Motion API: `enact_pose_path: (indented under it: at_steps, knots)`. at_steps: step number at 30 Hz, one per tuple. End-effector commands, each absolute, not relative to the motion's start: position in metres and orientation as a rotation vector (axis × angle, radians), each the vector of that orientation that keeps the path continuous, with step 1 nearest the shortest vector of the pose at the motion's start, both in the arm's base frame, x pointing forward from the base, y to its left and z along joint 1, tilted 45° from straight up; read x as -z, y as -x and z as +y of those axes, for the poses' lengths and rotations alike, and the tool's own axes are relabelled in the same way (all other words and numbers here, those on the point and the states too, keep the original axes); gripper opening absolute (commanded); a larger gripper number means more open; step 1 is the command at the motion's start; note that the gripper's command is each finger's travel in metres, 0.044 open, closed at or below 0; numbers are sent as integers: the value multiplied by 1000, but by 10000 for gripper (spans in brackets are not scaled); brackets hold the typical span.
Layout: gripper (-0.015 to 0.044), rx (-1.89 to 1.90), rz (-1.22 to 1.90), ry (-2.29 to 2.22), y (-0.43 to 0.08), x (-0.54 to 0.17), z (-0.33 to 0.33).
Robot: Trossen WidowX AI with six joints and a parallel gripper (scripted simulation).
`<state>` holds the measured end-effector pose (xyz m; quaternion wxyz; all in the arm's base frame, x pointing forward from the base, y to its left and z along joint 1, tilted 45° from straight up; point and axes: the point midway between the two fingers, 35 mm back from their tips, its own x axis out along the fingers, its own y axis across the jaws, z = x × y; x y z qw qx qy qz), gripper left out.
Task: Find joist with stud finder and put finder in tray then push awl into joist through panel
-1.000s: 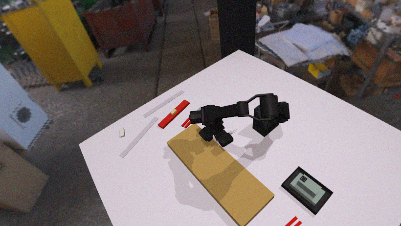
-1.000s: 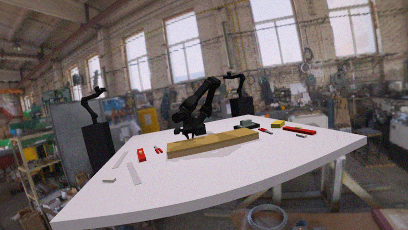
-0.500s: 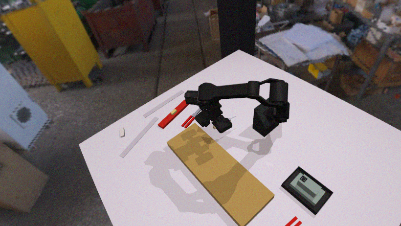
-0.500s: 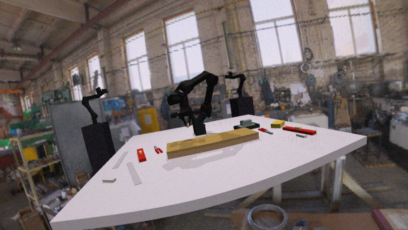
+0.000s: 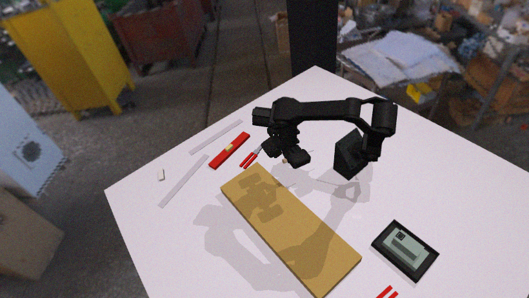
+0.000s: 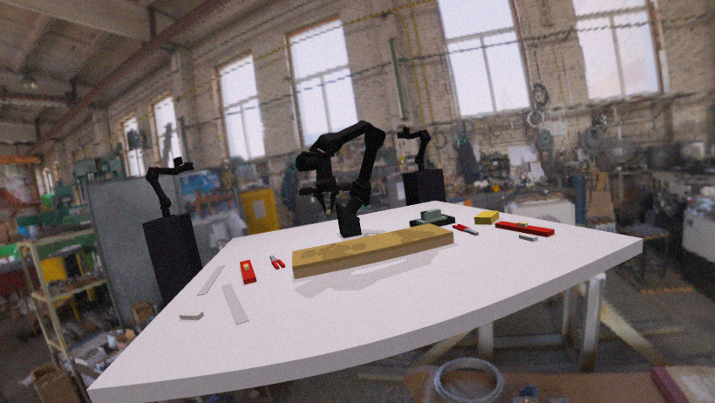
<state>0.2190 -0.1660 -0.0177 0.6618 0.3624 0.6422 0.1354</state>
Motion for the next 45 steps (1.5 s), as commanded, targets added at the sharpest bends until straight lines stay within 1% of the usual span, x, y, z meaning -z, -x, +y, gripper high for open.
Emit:
enact_pose_path:
  at_steps: [1,22,45]
  knots:
    - [0,-220,1390,-831,-213,6,-174]
    - [0,116,1126,-869,-180,-33,-191]
    - [0,438,813,-878,-142,-60,-195]
